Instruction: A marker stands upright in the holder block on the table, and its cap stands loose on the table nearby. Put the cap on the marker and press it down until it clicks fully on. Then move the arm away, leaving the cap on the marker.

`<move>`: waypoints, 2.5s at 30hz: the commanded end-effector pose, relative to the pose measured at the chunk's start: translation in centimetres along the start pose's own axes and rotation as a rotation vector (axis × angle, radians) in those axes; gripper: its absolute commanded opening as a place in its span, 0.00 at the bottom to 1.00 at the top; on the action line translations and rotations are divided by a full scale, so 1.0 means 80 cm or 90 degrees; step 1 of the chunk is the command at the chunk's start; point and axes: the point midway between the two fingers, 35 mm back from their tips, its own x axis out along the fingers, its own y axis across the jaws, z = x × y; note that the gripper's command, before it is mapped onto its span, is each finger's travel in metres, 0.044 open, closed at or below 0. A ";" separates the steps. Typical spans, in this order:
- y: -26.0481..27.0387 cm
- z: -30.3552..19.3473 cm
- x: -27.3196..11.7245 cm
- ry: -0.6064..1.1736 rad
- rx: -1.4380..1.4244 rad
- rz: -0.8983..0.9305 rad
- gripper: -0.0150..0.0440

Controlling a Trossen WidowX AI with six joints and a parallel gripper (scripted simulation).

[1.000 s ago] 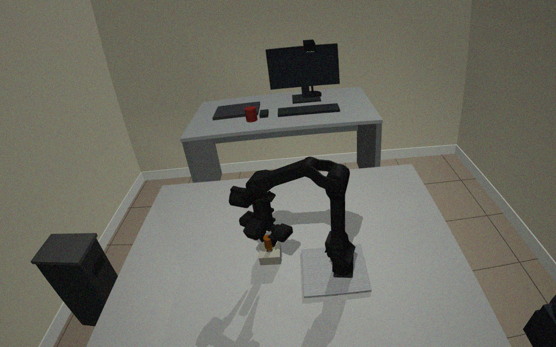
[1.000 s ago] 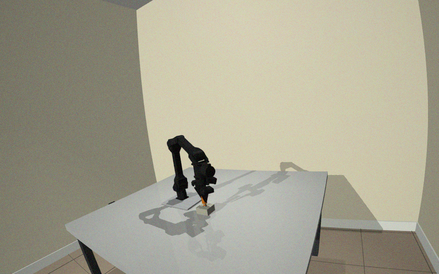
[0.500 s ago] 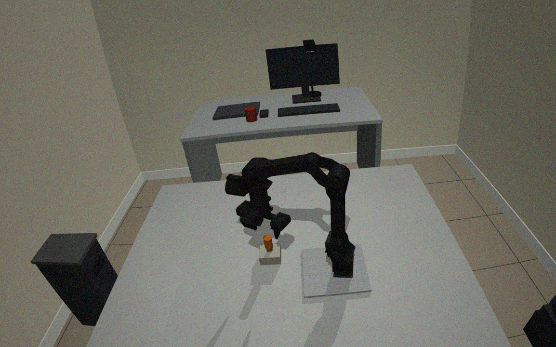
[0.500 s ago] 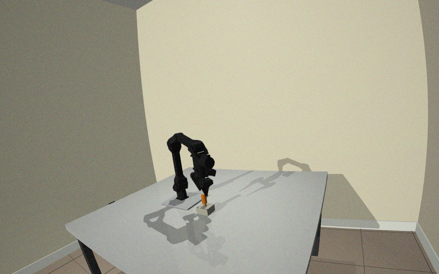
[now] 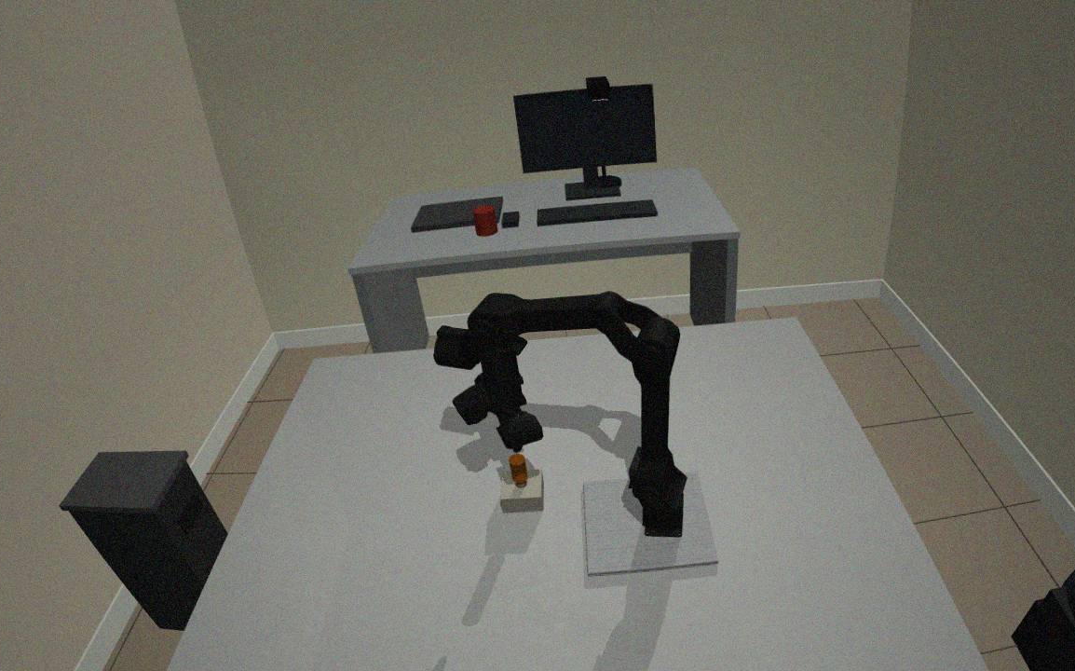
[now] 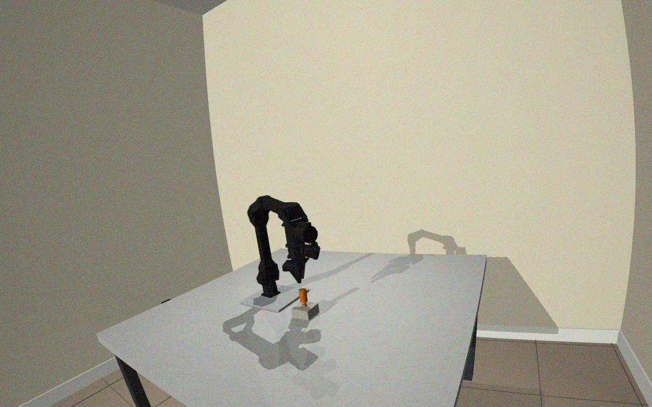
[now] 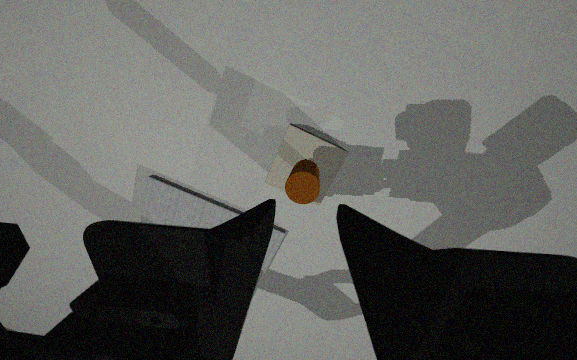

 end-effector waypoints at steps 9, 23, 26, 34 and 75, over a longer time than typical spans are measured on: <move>0.002 -0.001 0.006 0.001 0.234 -0.002 0.25; 0.002 -0.001 0.021 0.001 0.234 -0.002 0.25; 0.002 -0.001 0.026 0.001 0.234 -0.002 0.25; 0.002 -0.001 0.040 0.001 0.234 -0.002 0.25; 0.002 0.001 -0.063 -0.012 0.231 -0.008 0.88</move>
